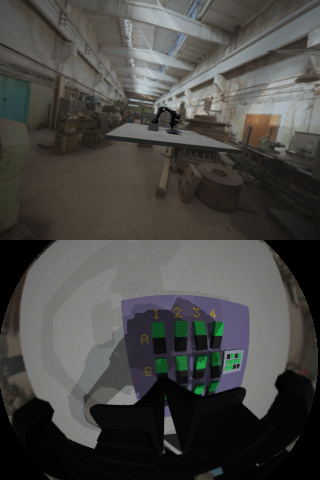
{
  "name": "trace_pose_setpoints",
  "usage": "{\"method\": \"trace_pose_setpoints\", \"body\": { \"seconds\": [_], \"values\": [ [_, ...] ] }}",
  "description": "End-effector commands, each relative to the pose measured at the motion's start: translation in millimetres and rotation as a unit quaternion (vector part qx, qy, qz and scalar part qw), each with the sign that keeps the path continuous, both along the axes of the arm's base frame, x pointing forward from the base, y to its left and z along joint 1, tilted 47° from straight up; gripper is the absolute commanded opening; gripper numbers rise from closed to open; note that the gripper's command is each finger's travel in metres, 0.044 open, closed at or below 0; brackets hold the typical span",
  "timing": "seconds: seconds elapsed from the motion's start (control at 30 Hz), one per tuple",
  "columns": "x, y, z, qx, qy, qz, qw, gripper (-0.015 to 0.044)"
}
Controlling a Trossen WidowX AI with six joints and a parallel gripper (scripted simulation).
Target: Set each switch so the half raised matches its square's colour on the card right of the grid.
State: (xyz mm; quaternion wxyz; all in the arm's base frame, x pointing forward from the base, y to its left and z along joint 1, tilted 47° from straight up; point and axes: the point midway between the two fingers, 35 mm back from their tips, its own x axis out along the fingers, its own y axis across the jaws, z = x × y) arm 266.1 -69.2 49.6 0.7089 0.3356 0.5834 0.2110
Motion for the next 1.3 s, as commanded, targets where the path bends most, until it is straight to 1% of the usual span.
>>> {"method": "trace_pose_setpoints", "body": {
  "seconds": [0.0,0.13,0.3,0.43,0.57,0.67,0.83,1.27],
  "values": [
    [0.6,0.9,-0.1,0.001,0.001,-0.002,1.000,0.0000],
    [0.0,-1.1,1.0,0.000,0.000,0.000,1.000,0.0000],
    [-9.6,-39.1,37.7,0.000,0.009,0.006,1.000,0.0000],
    [-12.0,-44.6,43.9,0.001,0.010,0.008,1.000,0.0000],
    [-14.2,-60.3,27.5,0.001,0.010,0.008,1.000,0.0000],
    [-14.4,-61.6,26.1,0.001,0.010,0.008,1.000,0.0000],
    [-8.2,-38.4,3.4,0.000,0.001,-0.001,1.000,0.0000],
    [-5.2,-27.4,-7.1,0.000,0.001,-0.002,1.000,0.0000]
  ]
}}
